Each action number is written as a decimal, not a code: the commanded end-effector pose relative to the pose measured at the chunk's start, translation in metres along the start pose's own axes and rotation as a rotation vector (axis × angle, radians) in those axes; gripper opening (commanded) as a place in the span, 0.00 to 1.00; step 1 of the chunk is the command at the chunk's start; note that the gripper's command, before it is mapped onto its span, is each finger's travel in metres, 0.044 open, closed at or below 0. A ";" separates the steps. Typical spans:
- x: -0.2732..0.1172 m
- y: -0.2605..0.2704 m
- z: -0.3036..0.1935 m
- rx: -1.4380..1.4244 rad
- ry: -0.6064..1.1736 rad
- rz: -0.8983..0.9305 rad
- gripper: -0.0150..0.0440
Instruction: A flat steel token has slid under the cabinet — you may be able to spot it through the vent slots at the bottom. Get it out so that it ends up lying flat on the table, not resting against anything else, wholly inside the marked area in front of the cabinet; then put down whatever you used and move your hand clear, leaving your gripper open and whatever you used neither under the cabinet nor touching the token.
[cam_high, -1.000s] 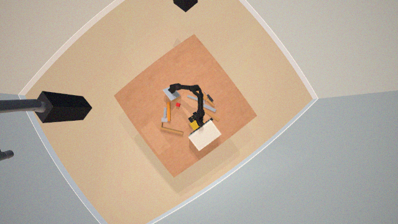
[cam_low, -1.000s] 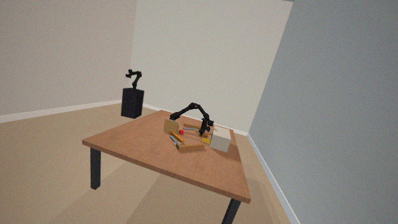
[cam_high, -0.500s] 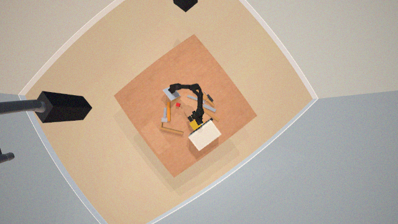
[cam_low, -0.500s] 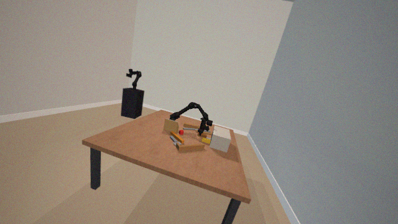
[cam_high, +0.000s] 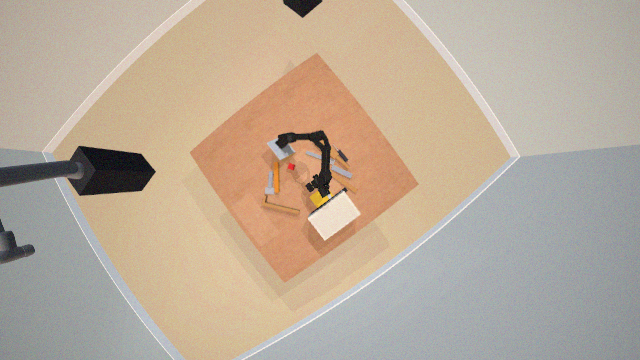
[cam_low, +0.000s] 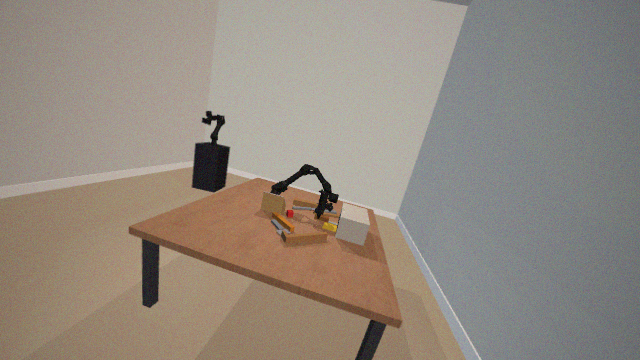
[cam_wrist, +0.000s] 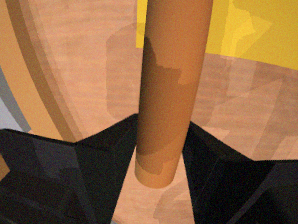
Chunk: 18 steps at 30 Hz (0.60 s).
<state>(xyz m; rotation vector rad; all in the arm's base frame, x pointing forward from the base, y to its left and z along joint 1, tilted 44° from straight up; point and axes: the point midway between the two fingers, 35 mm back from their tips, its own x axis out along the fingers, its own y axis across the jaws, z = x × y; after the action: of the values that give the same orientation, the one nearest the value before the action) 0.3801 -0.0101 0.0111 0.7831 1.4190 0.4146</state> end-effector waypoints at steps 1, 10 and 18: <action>0.001 -0.001 -0.005 -0.001 0.003 -0.001 0.25; 0.001 0.000 -0.014 -0.001 0.004 -0.001 0.25; 0.001 0.000 -0.022 -0.001 0.004 -0.001 0.25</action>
<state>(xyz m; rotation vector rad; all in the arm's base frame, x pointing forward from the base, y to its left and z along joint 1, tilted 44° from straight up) 0.3636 -0.0057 0.0119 0.7837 1.4203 0.4142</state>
